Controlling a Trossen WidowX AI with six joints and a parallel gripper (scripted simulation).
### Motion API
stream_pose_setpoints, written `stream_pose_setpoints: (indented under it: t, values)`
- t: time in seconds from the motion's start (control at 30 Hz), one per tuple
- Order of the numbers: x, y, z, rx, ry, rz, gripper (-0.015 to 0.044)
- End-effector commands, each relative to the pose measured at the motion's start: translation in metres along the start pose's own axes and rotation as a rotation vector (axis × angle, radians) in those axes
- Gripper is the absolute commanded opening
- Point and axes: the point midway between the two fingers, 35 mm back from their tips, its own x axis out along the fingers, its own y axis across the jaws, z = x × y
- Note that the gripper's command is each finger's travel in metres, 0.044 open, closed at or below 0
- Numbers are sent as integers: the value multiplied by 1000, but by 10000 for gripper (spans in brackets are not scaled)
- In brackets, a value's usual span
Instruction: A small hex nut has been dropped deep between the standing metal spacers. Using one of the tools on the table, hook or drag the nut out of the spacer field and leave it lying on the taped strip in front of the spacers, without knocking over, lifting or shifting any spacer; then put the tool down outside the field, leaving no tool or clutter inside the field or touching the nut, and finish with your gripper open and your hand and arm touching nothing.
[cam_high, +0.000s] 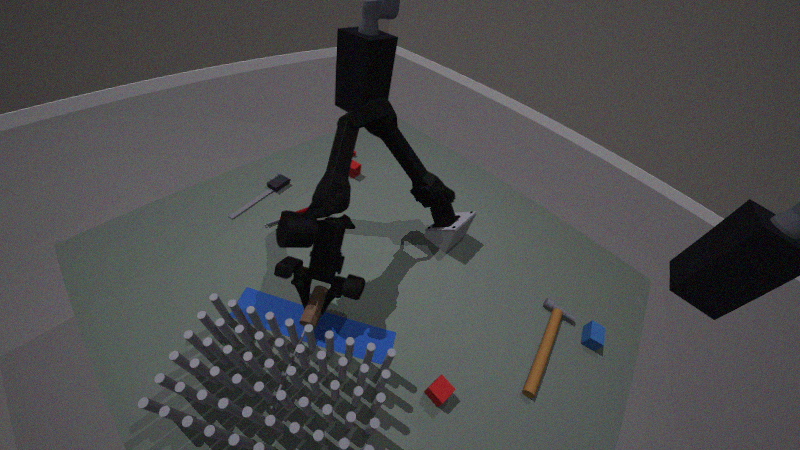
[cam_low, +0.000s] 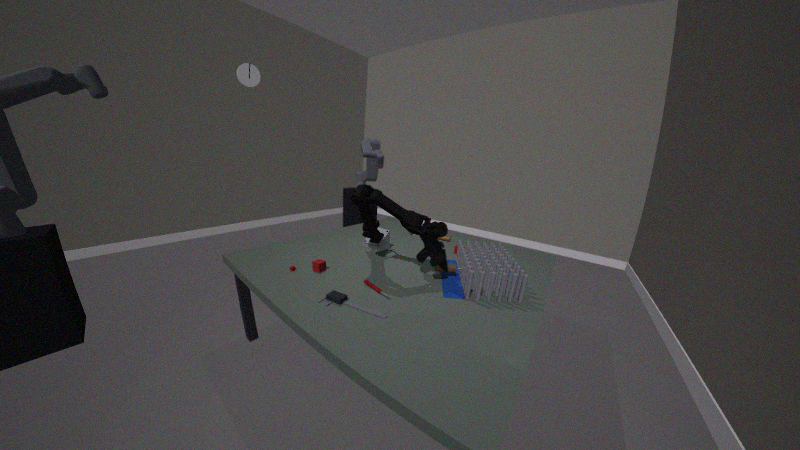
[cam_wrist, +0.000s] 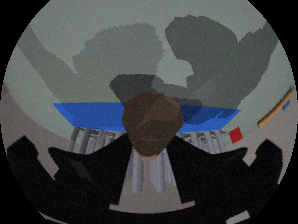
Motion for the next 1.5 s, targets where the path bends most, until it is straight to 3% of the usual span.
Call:
stream_pose_setpoints:
  t: [0.0, 1.47]
  values:
    - [2, 0, -5, 6, 4, 3, 0]
    - [3, 0, 7, 3, 4, 1, 0]
